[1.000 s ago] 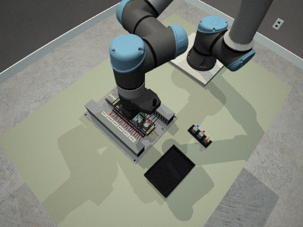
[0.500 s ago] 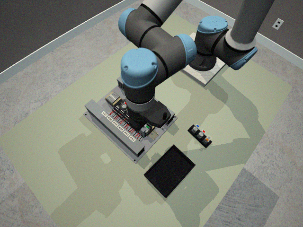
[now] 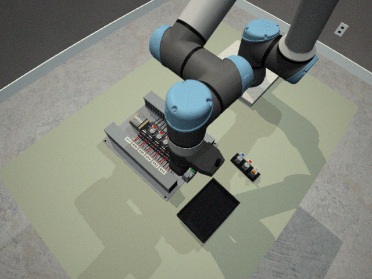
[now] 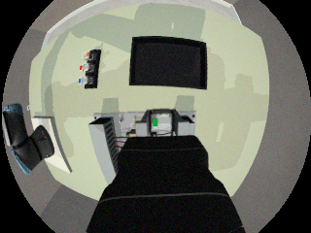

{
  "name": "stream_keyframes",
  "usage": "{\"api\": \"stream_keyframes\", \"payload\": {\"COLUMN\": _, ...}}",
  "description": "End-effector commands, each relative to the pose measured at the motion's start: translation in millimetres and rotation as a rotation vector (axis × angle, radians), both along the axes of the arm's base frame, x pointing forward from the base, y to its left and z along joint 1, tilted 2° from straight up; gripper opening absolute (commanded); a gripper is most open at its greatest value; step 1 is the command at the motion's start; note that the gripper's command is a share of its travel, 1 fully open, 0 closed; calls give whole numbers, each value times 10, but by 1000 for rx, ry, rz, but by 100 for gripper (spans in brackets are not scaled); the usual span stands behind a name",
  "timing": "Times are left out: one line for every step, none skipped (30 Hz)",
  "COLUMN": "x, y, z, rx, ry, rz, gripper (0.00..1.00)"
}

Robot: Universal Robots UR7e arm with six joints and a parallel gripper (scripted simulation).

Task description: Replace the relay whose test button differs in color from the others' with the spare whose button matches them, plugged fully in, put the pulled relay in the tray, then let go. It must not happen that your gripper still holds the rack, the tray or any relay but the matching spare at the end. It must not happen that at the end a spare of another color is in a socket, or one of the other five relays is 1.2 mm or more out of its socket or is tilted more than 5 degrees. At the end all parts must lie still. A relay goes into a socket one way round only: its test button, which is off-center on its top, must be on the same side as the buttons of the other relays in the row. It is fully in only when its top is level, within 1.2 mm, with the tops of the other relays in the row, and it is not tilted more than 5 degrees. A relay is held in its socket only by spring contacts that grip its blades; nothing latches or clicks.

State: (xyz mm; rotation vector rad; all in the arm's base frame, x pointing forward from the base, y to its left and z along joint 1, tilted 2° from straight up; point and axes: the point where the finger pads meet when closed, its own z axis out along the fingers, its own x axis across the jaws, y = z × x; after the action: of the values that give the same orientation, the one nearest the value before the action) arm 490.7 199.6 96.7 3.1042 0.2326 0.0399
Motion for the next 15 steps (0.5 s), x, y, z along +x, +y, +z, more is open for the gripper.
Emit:
{"api": "stream_keyframes", "payload": {"x": 25, "y": 340, "z": -43, "rx": 1, "ry": -2, "rz": 0, "gripper": 0}}
{"api": "stream_keyframes", "payload": {"x": 33, "y": 458, "z": -60, "rx": 1, "ry": -2, "rz": 0, "gripper": 0}}
{"api": "stream_keyframes", "payload": {"x": 41, "y": 577, "z": -77, "rx": 1, "ry": -2, "rz": 0, "gripper": 0}}
{"api": "stream_keyframes", "payload": {"x": 41, "y": 577, "z": -77, "rx": 1, "ry": -2, "rz": 0, "gripper": 0}}
{"api": "stream_keyframes", "payload": {"x": 41, "y": 577, "z": -77, "rx": 1, "ry": -2, "rz": 0, "gripper": 0}}
{"api": "stream_keyframes", "payload": {"x": 41, "y": 577, "z": -77, "rx": 1, "ry": -2, "rz": 0, "gripper": 0}}
{"api": "stream_keyframes", "payload": {"x": 41, "y": 577, "z": -77, "rx": 1, "ry": -2, "rz": 0, "gripper": 0}}
{"api": "stream_keyframes", "payload": {"x": 41, "y": 577, "z": -77, "rx": 1, "ry": -2, "rz": 0, "gripper": 0}}
{"api": "stream_keyframes", "payload": {"x": 41, "y": 577, "z": -77, "rx": 1, "ry": -2, "rz": 0, "gripper": 0}}
{"api": "stream_keyframes", "payload": {"x": 41, "y": 577, "z": -77, "rx": 1, "ry": -2, "rz": 0, "gripper": 0}}
{"api": "stream_keyframes", "payload": {"x": 41, "y": 577, "z": -77, "rx": 1, "ry": -2, "rz": 0, "gripper": 0}}
{"api": "stream_keyframes", "payload": {"x": 41, "y": 577, "z": -77, "rx": 1, "ry": -2, "rz": 0, "gripper": 0}}
{"api": "stream_keyframes", "payload": {"x": 41, "y": 577, "z": -77, "rx": 1, "ry": -2, "rz": 0, "gripper": 0}}
{"api": "stream_keyframes", "payload": {"x": 41, "y": 577, "z": -77, "rx": 1, "ry": -2, "rz": 0, "gripper": 0}}
{"api": "stream_keyframes", "payload": {"x": 41, "y": 577, "z": -77, "rx": 1, "ry": -2, "rz": 0, "gripper": 0}}
